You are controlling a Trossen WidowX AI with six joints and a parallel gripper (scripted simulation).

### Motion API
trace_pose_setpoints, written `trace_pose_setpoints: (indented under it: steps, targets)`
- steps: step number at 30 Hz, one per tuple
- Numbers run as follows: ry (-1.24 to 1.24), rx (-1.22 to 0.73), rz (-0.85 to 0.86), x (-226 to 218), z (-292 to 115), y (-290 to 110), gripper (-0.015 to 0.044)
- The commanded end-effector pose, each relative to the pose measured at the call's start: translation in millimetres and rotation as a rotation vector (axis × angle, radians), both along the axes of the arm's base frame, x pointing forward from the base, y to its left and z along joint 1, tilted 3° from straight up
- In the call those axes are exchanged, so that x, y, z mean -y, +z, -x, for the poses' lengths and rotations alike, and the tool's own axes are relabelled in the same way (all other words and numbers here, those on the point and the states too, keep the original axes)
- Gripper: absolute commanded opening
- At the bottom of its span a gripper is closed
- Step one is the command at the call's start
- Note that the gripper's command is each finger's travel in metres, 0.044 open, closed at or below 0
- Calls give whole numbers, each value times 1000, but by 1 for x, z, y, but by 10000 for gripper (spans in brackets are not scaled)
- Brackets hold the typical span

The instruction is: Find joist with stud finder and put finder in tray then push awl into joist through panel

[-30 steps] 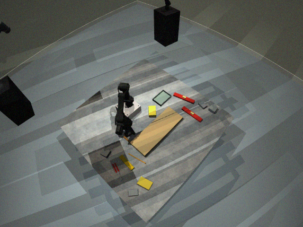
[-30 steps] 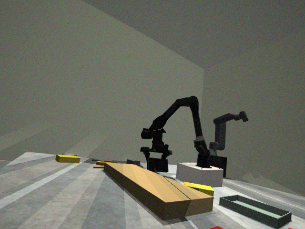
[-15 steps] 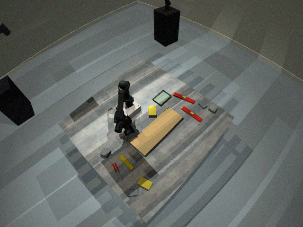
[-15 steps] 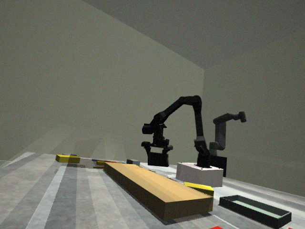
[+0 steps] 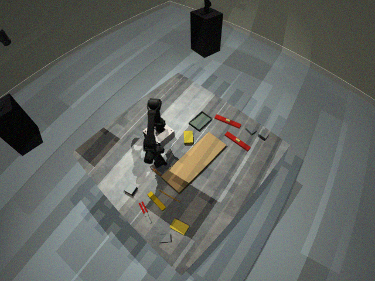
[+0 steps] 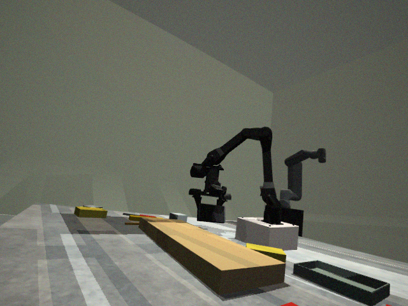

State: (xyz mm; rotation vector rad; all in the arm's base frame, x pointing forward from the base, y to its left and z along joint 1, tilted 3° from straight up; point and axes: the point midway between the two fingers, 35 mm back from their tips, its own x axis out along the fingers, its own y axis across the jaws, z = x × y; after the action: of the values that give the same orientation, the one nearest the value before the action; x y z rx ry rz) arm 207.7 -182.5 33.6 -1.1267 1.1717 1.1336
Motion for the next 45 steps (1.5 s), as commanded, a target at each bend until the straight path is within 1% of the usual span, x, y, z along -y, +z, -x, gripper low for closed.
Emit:
trace_pose_setpoints:
  steps: [1, 45]
  targets:
    - [-8, -4, 25, -2, 1, 0, 0]
    - [-27, -43, 333, -11, 1, -5, 0]
